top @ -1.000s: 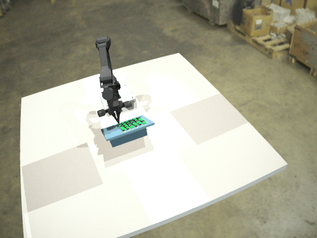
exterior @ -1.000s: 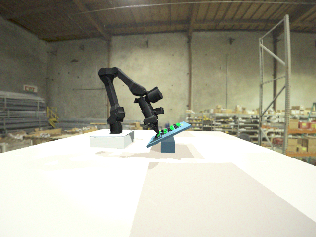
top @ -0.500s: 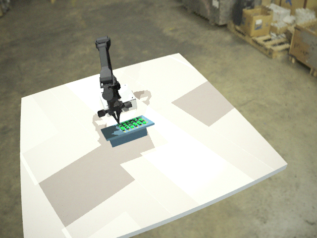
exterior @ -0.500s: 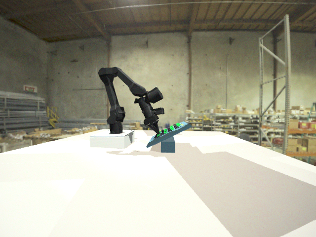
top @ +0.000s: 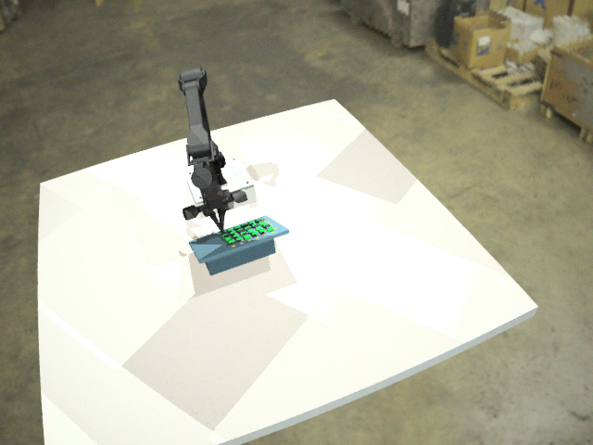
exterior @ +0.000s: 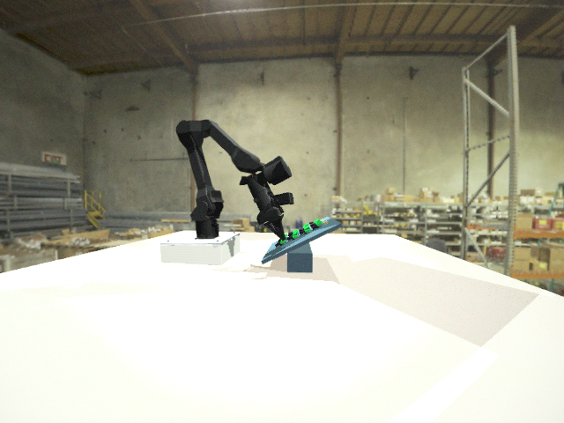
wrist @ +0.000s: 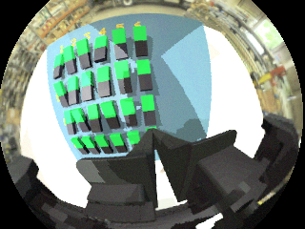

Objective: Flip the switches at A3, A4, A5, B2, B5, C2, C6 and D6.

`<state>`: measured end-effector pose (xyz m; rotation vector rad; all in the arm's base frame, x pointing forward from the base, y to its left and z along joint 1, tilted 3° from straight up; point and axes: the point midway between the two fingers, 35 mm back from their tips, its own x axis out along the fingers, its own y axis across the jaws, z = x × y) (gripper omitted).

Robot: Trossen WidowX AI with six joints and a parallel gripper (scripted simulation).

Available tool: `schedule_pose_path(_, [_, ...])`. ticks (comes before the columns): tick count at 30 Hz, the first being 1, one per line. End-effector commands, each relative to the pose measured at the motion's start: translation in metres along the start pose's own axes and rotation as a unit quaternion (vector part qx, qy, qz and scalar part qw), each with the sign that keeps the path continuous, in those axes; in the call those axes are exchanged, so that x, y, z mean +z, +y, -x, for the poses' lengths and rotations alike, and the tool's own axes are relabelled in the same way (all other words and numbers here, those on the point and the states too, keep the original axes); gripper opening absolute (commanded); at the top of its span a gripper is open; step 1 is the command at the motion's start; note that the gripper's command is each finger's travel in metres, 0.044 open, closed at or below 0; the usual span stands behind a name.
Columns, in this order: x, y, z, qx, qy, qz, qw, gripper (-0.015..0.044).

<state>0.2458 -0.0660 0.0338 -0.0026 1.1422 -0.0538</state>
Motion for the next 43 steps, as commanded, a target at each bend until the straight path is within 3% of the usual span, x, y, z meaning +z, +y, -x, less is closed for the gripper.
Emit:
schedule_pose_path(1, [-0.004, 0.0, -0.003, -0.001, 0.007, -0.003, 1.0, 0.0])
schedule_pose_path(11, [-0.004, 0.0, -0.004, -0.001, 0.007, -0.003, 1.0, 0.0])
schedule_pose_path(19, [-0.005, 0.0, 0.061, -0.001, -0.005, -0.003, 1.0, 0.0])
schedule_pose_path(25, [-0.001, 0.004, 0.063, 0.0, -0.005, -0.003, 1.0, 0.0])
schedule_pose_path(33, [0.045, 0.056, 0.07, 0.002, -0.007, -0.004, 1.0, 0.0])
schedule_pose_path(43, [0.046, 0.057, 0.071, 0.002, -0.007, -0.004, 1.0, 0.0])
